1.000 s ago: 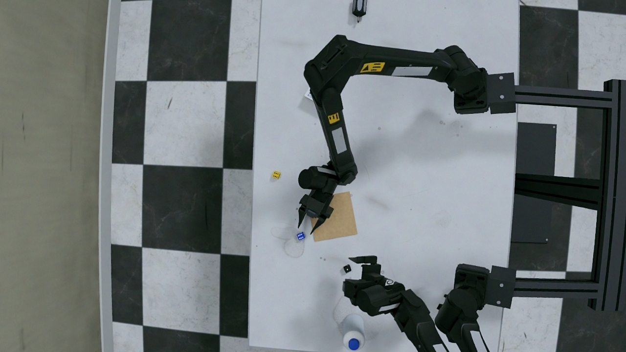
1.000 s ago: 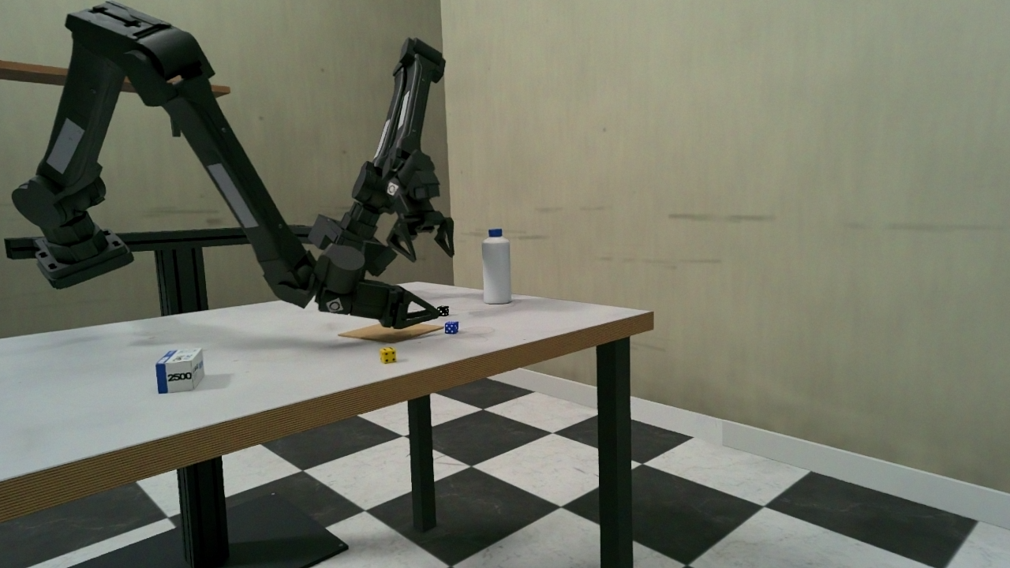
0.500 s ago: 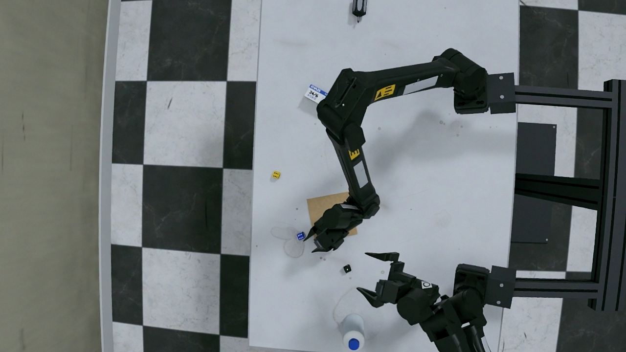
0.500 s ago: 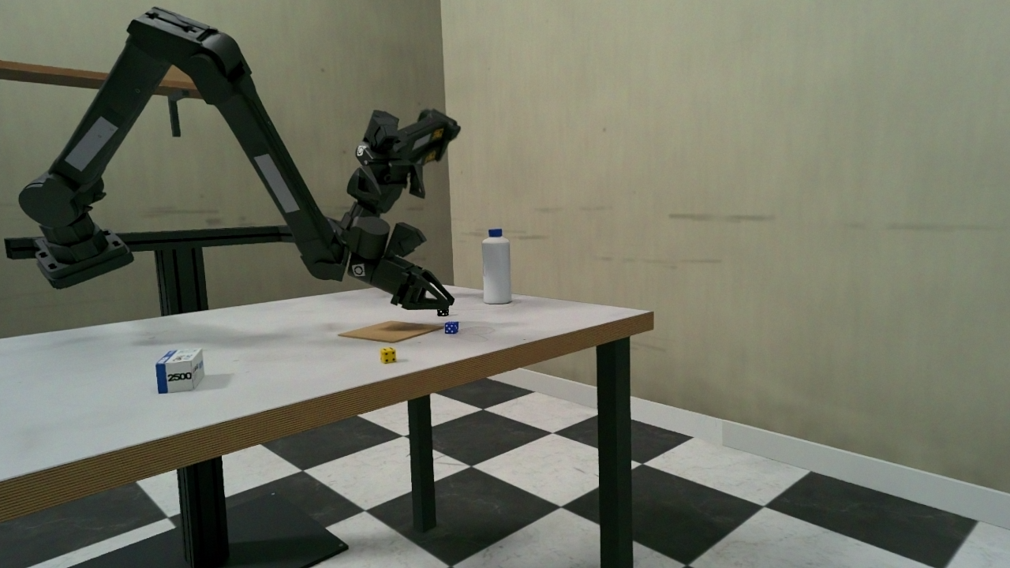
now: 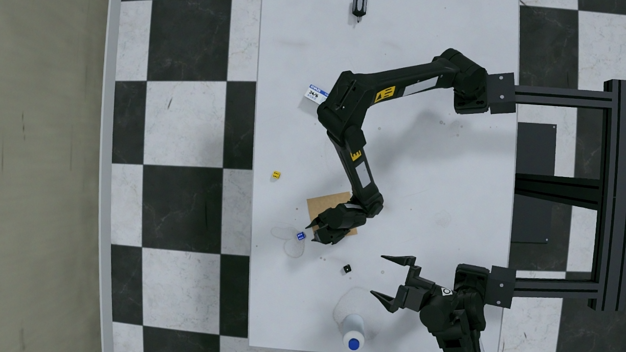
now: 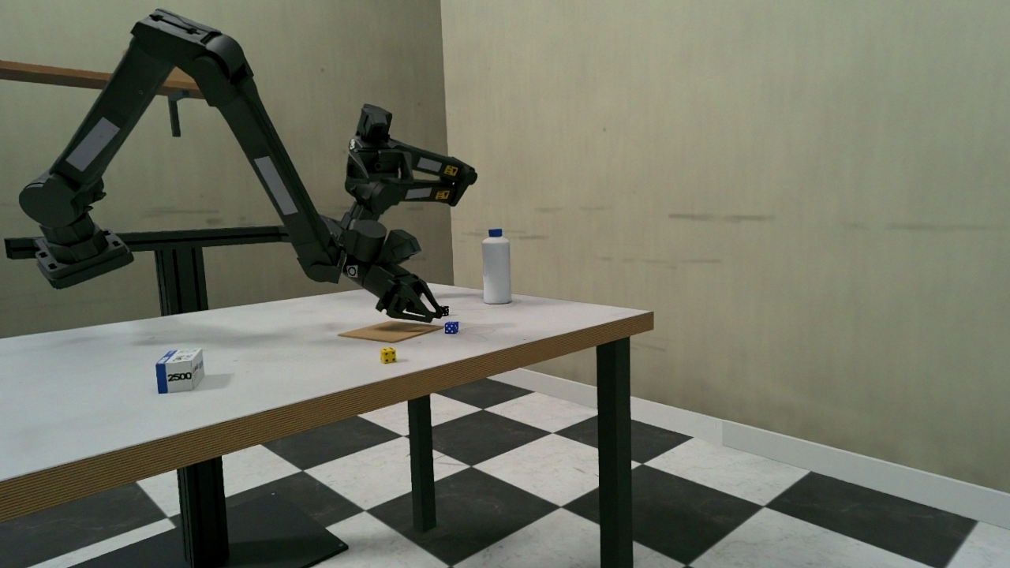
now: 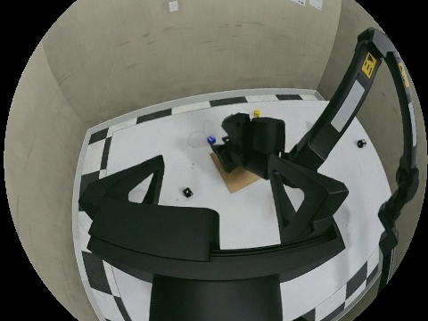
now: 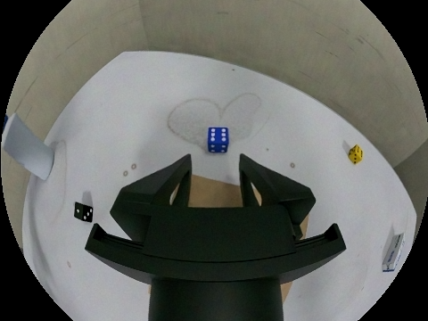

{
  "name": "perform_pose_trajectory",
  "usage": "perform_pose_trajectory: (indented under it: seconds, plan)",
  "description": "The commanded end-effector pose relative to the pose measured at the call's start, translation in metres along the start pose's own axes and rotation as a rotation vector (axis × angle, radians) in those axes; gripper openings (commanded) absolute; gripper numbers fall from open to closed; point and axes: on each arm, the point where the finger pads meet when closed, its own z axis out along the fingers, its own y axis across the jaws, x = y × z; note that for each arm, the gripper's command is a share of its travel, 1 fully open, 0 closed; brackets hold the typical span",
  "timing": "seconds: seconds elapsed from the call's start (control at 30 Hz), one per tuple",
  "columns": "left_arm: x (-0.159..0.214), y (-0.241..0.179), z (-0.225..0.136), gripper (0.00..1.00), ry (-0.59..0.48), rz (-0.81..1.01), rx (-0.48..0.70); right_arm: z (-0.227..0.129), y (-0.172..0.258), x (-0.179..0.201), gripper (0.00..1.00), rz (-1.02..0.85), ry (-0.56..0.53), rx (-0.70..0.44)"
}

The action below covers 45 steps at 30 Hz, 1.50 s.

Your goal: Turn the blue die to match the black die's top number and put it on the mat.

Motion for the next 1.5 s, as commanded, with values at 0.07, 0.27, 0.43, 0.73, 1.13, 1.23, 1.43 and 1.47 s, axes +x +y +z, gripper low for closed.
perform_pose_trajectory:
  seconds: [0.07,0.27,0.43,0.73,1.13,1.23,1.43,1.47]
  plan:
    - [-0.009,0.000,-0.003,1.00,-0.006,-0.012,0.011,0.013,-0.007,0.004,0.44,0.031,-0.002,0.015]
    - [-0.010,0.000,-0.003,1.00,-0.009,-0.016,0.011,0.016,-0.003,0.004,0.44,0.015,-0.003,0.007]
    - [-0.010,0.002,-0.002,1.00,-0.007,-0.023,0.003,0.026,-0.009,0.008,0.44,0.006,0.007,0.013]
    - [-0.010,0.002,-0.002,1.00,-0.007,-0.023,0.003,0.038,-0.004,0.006,0.44,0.003,0.004,0.006]
    - [-0.010,0.002,-0.002,1.00,-0.007,-0.023,0.003,0.044,-0.004,0.005,0.29,0.008,-0.001,0.008]
    - [-0.010,0.002,-0.002,1.00,-0.007,-0.023,0.003,0.040,-0.004,0.009,0.25,0.004,0.005,0.005]
    - [-0.010,0.002,-0.002,1.00,-0.007,-0.023,0.003,0.039,-0.003,0.009,0.19,0.006,0.002,0.005]
    - [-0.010,0.002,-0.002,1.00,-0.007,-0.023,0.003,0.039,-0.003,0.009,0.18,0.006,0.001,0.005]
